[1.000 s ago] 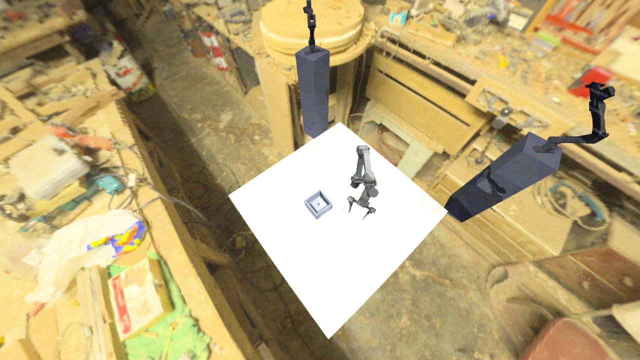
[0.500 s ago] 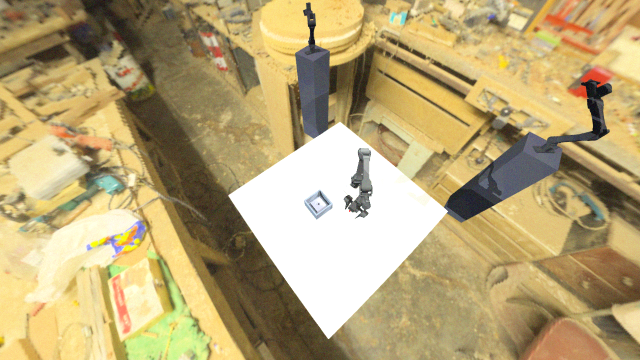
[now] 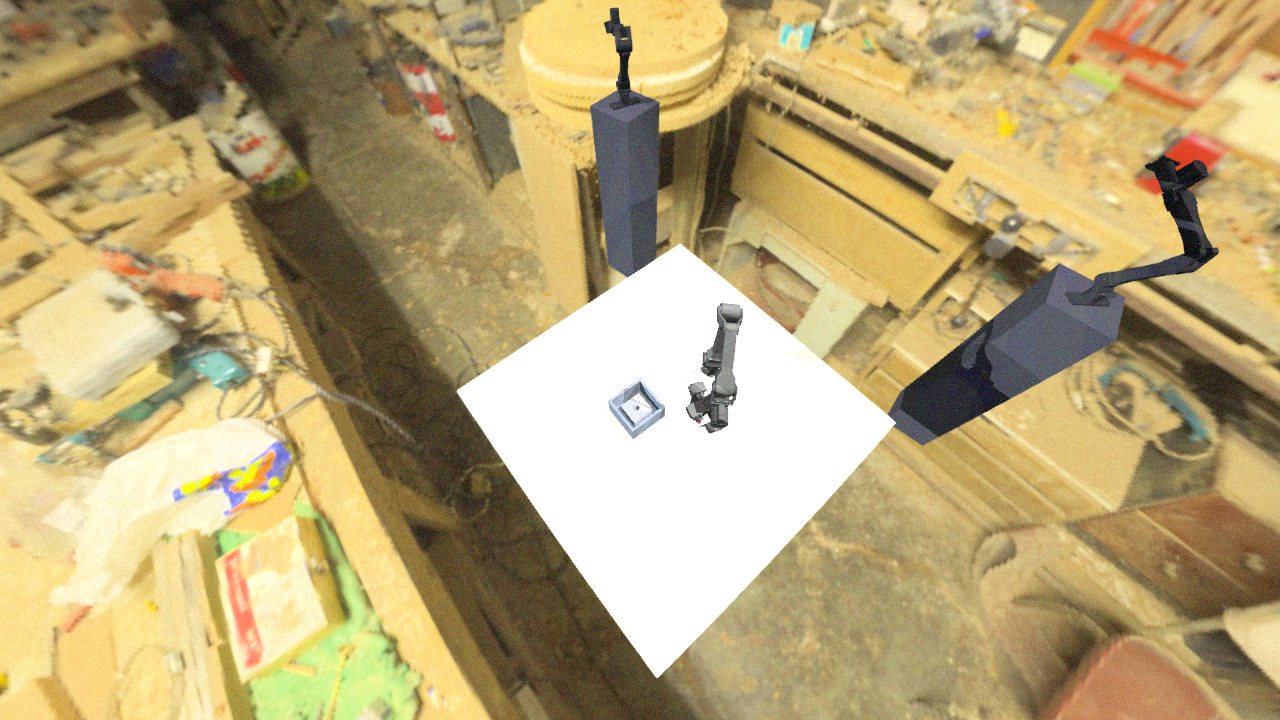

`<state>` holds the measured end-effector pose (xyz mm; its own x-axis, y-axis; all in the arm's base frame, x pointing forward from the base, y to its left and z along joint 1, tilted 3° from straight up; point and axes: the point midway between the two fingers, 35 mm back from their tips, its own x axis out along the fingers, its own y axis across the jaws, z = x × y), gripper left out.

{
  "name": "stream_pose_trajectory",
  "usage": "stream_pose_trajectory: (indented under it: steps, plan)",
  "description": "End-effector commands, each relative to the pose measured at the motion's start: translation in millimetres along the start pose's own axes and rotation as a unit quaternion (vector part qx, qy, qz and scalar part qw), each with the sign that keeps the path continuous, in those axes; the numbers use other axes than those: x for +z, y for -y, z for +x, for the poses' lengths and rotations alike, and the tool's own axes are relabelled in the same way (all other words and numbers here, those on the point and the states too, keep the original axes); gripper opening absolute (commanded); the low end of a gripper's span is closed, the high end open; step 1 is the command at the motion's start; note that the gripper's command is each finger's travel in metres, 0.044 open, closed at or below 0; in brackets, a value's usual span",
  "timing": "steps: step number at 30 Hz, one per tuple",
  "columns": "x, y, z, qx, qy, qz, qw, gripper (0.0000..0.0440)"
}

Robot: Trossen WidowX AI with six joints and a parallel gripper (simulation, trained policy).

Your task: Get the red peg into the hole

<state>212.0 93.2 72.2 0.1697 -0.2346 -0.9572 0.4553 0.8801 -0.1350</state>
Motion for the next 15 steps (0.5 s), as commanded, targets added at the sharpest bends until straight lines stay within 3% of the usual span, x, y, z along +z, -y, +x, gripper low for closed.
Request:
stream_pose_trajectory:
  steps: [1,15]
  plan:
    - [-11.4,11.1,13.3,-0.034,-0.03,0.038,0.998,0.0435]
    - [-37.3,15.9,63.8,-0.063,-0.058,0.132,0.988,0.0423]
